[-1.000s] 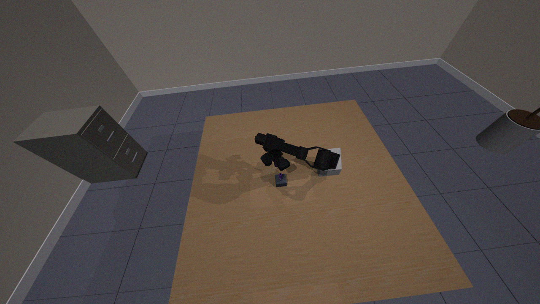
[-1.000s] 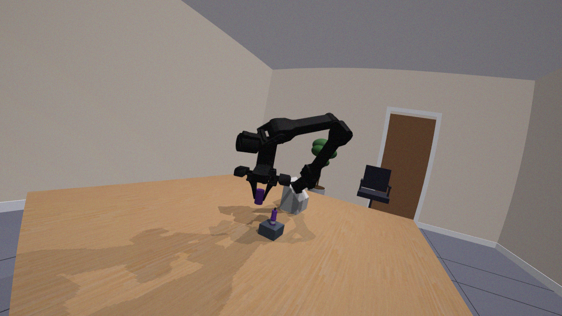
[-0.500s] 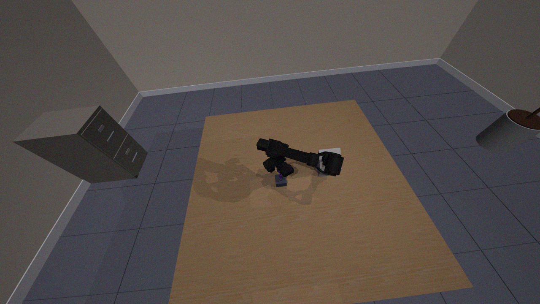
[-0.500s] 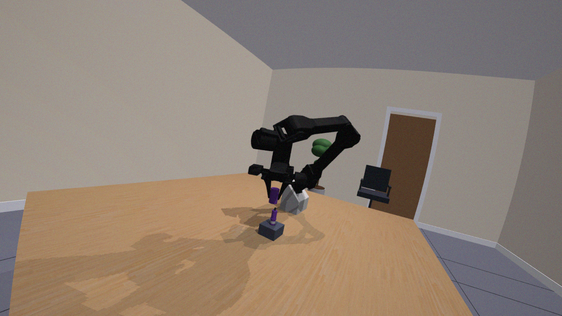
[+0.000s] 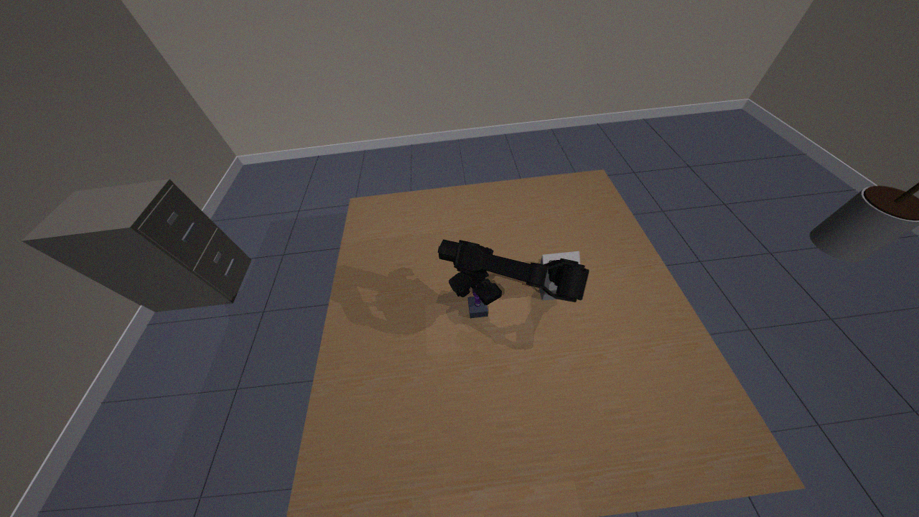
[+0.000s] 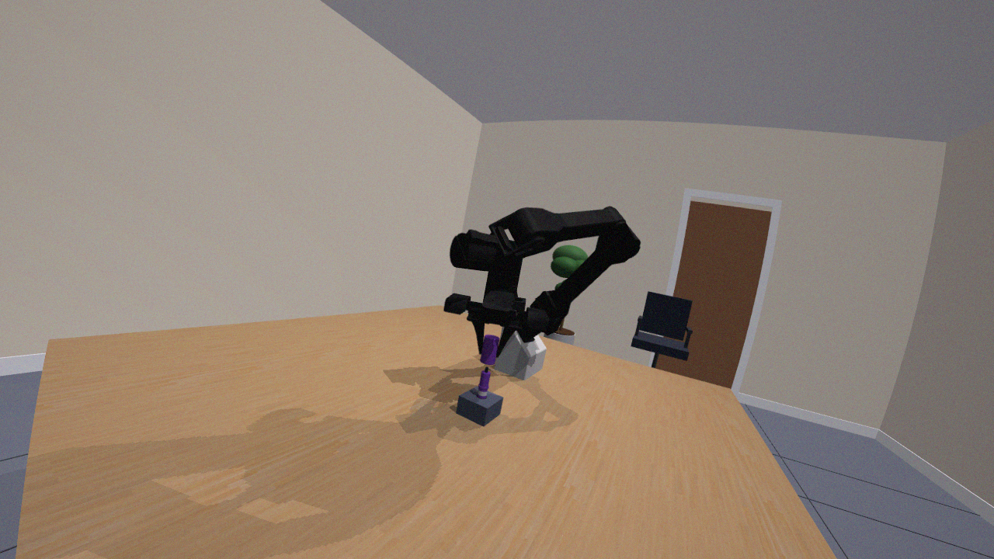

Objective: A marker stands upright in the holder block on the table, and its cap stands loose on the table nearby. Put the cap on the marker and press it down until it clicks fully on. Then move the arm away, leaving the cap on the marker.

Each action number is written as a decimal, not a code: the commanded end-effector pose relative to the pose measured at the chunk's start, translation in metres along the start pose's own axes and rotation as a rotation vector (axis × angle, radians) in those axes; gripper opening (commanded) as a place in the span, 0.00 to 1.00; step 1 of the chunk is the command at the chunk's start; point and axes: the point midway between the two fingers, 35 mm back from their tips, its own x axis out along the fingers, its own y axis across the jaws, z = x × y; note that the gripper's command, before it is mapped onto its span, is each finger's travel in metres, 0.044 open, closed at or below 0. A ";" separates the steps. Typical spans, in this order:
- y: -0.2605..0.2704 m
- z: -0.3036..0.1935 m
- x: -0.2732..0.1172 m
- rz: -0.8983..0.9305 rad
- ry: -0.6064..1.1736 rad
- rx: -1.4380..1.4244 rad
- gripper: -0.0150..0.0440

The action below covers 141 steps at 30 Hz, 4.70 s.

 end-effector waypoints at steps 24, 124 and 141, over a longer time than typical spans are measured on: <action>0.001 0.000 0.042 0.004 -0.002 0.005 0.25; 0.000 0.002 0.020 -0.002 -0.006 0.453 0.25; -0.001 0.001 -0.070 -0.003 -0.003 0.457 0.30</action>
